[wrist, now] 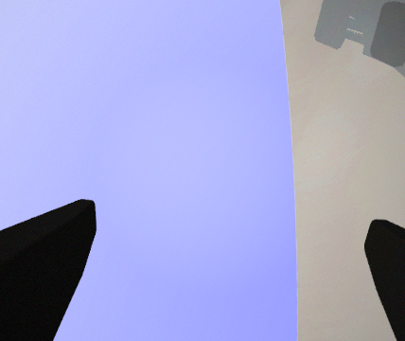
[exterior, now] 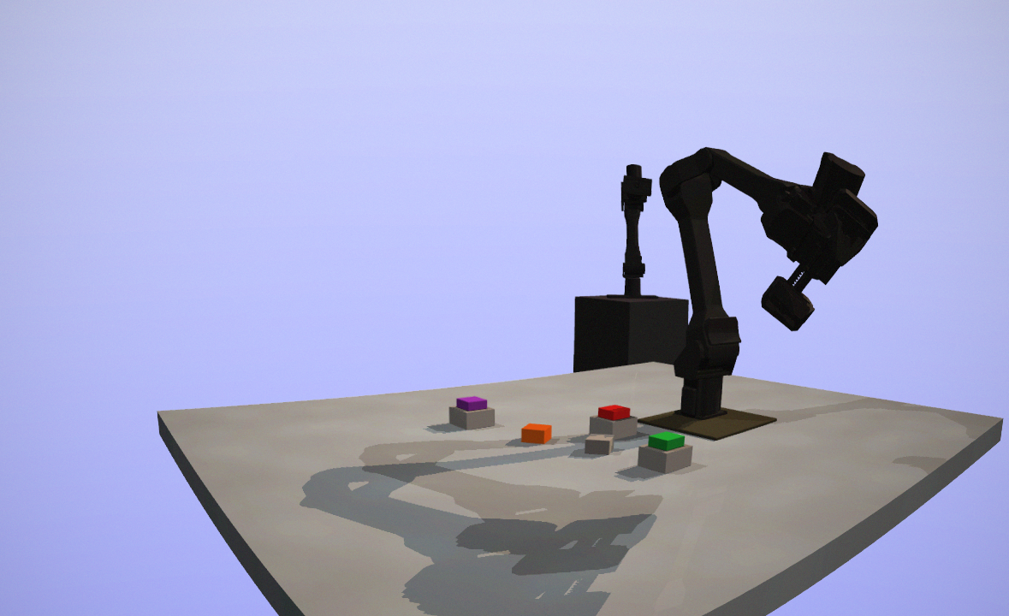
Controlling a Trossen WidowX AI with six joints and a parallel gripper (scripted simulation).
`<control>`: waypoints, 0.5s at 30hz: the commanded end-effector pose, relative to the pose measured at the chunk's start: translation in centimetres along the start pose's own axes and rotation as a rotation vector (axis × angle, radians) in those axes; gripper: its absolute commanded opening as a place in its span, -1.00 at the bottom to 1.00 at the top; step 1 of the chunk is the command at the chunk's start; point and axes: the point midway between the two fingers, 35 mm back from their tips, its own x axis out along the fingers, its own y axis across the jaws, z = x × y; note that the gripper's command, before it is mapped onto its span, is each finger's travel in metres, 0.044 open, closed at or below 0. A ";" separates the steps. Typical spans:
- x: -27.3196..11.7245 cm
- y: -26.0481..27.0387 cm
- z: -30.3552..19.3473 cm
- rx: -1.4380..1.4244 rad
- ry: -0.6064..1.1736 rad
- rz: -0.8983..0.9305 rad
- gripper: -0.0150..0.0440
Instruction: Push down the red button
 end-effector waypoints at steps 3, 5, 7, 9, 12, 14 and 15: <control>0.5 -0.7 0.8 -0.034 -0.009 -0.029 0.86; 1.4 -2.0 2.3 -0.091 -0.020 -0.081 0.86; 2.3 -3.9 4.2 -0.173 -0.021 -0.160 0.86; 3.0 -6.1 6.1 -0.253 -0.009 -0.246 0.86; 3.5 -9.4 8.6 -0.359 0.036 -0.376 0.86; 3.4 -11.6 10.1 -0.417 0.080 -0.459 0.86; 3.2 -12.7 10.9 -0.442 0.106 -0.500 0.86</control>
